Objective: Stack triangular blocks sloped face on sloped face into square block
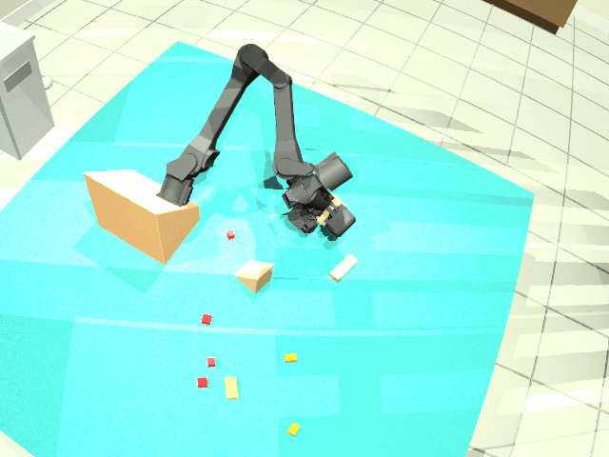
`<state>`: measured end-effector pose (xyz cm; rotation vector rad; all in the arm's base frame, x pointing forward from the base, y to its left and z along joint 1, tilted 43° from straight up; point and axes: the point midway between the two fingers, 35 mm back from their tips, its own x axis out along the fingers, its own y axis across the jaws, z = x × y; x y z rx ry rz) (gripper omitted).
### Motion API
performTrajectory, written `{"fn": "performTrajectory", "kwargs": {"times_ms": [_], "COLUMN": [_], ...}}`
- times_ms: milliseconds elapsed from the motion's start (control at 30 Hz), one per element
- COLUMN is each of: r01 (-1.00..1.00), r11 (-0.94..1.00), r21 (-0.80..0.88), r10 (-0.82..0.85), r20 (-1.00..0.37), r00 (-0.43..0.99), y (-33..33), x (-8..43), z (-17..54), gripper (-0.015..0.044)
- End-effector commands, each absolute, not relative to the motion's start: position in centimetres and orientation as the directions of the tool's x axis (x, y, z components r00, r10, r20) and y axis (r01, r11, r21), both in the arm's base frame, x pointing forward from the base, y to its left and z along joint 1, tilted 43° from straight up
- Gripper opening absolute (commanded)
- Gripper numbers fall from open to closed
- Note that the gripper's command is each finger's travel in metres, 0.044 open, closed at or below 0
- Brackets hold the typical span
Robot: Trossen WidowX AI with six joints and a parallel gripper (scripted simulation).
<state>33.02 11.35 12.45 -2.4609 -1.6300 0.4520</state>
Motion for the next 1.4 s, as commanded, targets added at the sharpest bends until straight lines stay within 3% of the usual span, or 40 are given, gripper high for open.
{"fn": "performTrajectory", "kwargs": {"times_ms": [0,667,1367], "r01": [0.875,0.871,0.913], "r11": [-0.393,-0.397,-0.321], "r21": [-0.284,-0.289,0.252], "r10": [0.919,0.918,0.854], "r20": [-0.158,-0.146,-0.340], "r00": [0.361,0.369,0.394], "y": [10.1,7.8,8.3], "x": [32.8,31.6,33.7], "z": [14.0,17.1,17.5], "gripper": [0.0000,0.0000,0.0000]}}
